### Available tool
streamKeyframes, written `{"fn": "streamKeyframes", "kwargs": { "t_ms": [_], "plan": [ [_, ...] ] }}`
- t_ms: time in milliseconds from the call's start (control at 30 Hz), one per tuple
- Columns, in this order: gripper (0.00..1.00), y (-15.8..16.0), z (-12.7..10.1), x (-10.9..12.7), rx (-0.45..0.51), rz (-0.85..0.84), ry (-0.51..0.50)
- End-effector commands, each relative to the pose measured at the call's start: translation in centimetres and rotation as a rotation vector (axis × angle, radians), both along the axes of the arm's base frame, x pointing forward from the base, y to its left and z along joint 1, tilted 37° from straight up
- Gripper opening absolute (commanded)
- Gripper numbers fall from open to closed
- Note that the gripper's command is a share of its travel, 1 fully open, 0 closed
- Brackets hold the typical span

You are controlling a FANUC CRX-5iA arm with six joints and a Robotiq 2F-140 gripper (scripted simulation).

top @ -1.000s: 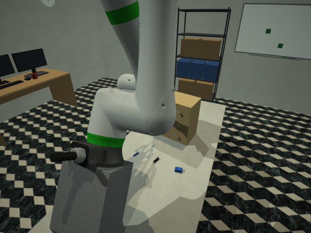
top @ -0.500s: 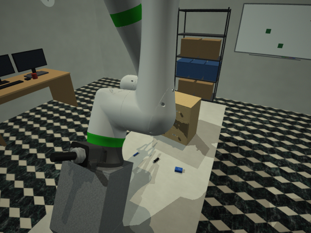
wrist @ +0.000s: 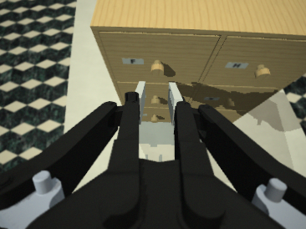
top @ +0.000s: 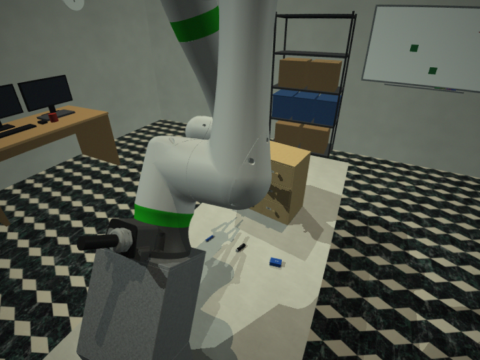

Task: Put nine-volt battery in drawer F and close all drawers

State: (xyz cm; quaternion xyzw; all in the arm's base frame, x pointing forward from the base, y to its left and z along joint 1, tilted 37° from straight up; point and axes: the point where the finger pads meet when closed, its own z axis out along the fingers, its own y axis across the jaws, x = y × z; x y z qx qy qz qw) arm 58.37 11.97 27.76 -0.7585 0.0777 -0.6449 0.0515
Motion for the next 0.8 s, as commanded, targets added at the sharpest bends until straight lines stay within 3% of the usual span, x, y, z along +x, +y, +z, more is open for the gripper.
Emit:
{"fn": "streamKeyframes", "kwargs": {
  "t_ms": [0, 767],
  "plan": [
    [0.20, 0.00, 0.02, 0.00, 0.000, 0.000, 0.000],
    [0.20, -0.13, 0.53, 0.73, 0.000, 0.000, 0.000]
  ]
}}
